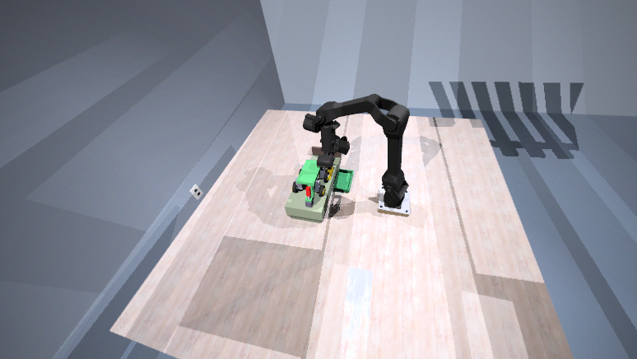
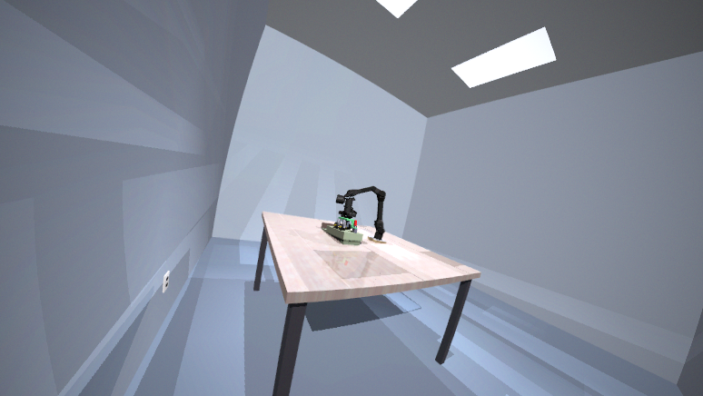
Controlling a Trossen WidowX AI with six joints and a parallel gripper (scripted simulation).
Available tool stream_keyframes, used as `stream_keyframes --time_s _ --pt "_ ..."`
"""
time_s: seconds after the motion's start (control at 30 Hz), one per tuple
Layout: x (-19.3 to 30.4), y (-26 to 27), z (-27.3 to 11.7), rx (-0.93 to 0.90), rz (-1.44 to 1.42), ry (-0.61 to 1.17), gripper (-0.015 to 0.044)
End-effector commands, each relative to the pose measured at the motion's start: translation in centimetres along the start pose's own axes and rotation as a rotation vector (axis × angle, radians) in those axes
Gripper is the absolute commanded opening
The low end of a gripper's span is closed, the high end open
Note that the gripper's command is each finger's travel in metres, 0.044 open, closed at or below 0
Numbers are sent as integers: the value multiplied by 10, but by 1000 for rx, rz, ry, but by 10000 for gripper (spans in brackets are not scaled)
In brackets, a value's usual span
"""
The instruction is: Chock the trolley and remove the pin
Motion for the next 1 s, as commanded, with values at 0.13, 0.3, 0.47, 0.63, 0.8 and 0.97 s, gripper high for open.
stream_keyframes --time_s 0.13,0.3,0.47,0.63,0.8,0.97 --pt "-1 1 -19 8 1 2 190" --pt "-2 1 -36 9 1 3 190" --pt "-1 1 -52 9 1 3 190" --pt "-1 1 -53 7 8 -2 242" --pt "-1 -5 -56 9 -43 8 216" --pt "1 -37 -69 22 -307 50 190"
Point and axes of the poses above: the point midway between the two fingers, 35 mm back from their tips, its own z axis out along the fingers, its own y axis across the jaws, x = y × z, the point moved 7 cm from there along -z, back along the fingers, and after that the axes turned 6 degrees about z, right-handed, at the moved point
